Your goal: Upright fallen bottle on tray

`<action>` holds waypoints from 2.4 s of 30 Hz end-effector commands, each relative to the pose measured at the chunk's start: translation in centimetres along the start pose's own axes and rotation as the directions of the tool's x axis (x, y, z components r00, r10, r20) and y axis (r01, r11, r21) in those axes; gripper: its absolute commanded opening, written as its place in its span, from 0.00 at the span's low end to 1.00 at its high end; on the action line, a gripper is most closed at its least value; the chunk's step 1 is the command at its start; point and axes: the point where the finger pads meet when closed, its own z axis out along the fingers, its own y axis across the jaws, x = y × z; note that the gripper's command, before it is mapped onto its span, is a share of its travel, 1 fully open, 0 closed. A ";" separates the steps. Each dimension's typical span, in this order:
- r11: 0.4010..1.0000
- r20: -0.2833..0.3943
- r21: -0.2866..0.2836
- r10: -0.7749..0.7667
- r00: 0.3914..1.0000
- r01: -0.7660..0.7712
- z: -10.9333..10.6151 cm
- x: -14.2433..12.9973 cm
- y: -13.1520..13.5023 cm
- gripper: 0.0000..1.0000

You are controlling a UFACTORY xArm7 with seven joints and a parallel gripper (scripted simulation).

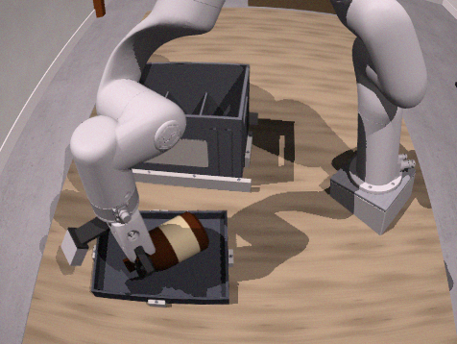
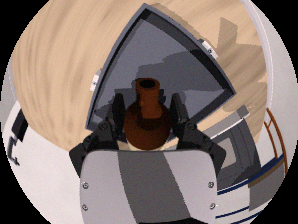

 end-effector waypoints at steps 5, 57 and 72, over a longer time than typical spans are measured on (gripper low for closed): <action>1.000 -0.005 -0.001 0.000 1.000 0.000 0.7 0.2 0.0 0.65; 1.000 -0.005 -0.001 0.000 1.000 0.000 1.1 0.2 0.0 0.00; 1.000 -0.005 -0.001 0.000 1.000 0.000 1.1 0.2 0.0 0.00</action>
